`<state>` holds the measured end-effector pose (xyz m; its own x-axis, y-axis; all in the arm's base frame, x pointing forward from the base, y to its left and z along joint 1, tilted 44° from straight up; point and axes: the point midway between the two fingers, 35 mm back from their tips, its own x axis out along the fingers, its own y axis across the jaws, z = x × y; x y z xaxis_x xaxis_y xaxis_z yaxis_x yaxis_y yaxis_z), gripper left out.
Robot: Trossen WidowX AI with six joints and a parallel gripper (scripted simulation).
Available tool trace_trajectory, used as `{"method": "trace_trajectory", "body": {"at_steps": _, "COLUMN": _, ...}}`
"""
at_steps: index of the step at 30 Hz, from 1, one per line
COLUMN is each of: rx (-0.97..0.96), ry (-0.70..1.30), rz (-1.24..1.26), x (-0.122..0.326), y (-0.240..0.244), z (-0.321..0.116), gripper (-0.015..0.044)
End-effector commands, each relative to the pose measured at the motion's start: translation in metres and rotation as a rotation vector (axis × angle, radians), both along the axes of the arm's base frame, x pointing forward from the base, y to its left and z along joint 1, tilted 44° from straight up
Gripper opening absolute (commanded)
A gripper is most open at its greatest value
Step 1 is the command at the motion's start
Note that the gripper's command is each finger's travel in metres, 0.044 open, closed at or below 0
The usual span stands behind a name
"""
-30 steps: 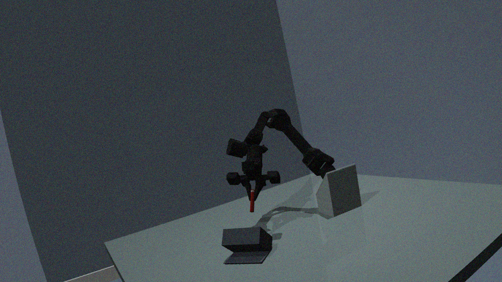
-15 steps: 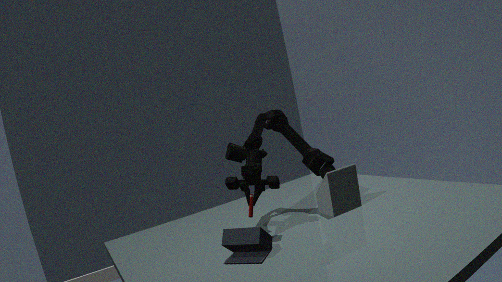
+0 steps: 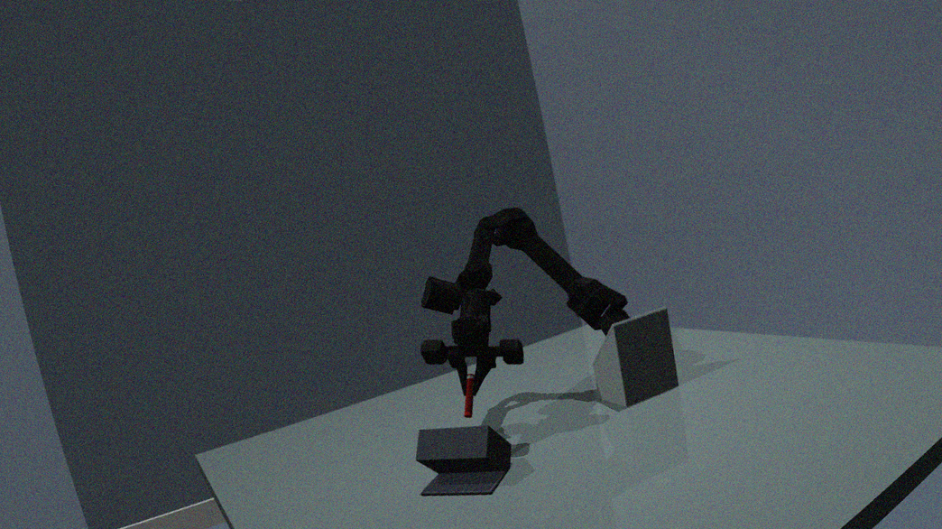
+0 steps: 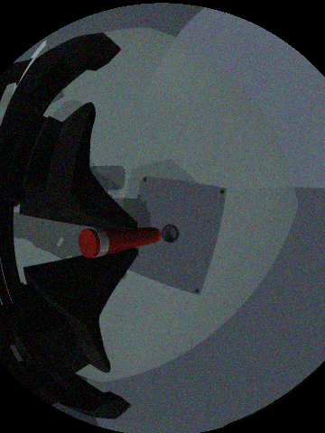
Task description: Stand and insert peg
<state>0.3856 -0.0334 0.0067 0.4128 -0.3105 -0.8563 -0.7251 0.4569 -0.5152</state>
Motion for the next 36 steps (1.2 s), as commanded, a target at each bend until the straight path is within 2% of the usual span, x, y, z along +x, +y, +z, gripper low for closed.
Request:
{"method": "trace_trajectory", "body": {"at_steps": 1, "rx": 0.003, "ry": -0.003, "rz": 0.008, "x": 0.002, "y": 0.000, "z": -0.002, "gripper": 0.0000}}
{"method": "trace_trajectory", "body": {"at_steps": 36, "rx": 0.005, "ry": -0.007, "rz": 0.002, "x": 0.011, "y": -0.008, "z": -0.026, "gripper": 0.0000}}
